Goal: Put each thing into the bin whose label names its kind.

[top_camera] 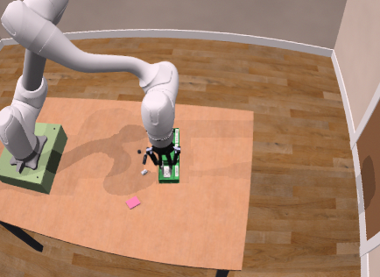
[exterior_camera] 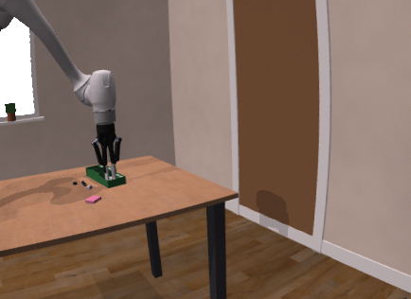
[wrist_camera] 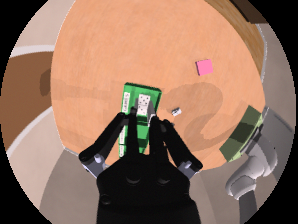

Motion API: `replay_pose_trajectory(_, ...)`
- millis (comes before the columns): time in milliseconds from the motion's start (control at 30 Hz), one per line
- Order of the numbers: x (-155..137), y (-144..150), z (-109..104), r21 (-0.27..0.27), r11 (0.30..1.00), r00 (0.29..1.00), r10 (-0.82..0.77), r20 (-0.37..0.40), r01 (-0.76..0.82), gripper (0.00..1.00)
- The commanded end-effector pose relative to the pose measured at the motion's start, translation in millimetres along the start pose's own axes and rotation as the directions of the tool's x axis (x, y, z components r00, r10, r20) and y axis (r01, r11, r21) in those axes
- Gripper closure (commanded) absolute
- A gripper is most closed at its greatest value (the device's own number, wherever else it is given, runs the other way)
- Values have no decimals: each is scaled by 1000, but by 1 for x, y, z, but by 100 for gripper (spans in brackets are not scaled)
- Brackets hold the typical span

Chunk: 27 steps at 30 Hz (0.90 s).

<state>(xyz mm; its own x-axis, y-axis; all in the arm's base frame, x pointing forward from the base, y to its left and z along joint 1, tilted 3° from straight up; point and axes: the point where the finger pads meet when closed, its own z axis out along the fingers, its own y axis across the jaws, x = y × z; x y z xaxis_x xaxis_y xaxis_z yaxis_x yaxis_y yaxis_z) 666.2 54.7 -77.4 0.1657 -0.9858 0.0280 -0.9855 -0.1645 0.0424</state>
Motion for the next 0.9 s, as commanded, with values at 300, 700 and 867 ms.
replay_pose_trajectory(300,0,0,2,0,1000,1000,0,0,0,87)
replay_pose_trajectory(700,0,0,2,0,1000,1000,0,0,0,81)
replay_pose_trajectory(867,0,0,2,0,1000,1000,0,0,0,81)
